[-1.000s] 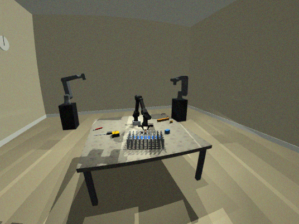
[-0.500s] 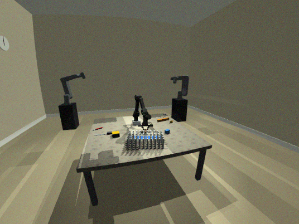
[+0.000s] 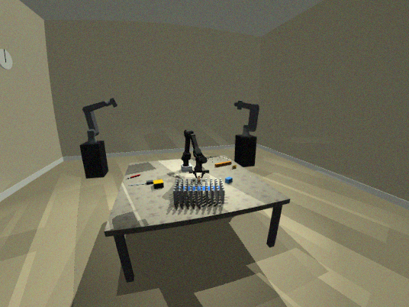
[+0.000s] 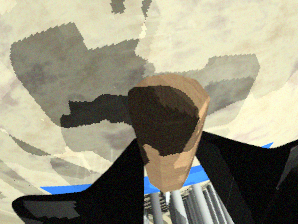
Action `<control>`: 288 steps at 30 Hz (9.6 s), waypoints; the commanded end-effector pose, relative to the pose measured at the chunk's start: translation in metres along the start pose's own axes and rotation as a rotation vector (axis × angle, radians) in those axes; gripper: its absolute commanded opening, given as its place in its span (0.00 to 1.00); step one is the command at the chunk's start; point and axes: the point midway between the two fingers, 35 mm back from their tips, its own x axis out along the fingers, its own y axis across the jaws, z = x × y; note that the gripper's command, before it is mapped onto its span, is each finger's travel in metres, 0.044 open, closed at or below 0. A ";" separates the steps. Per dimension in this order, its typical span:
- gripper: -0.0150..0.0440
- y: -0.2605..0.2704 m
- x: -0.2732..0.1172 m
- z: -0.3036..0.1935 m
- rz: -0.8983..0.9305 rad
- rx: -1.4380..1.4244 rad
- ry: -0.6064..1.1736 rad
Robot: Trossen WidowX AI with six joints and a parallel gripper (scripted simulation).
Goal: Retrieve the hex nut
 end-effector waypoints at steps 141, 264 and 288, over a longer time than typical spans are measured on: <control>0.25 -0.025 -0.169 0.018 -0.005 -0.018 -0.017; 0.25 -0.274 -0.212 0.219 -0.175 -0.330 -0.016; 0.25 -0.274 -0.190 0.229 -0.175 -0.330 -0.016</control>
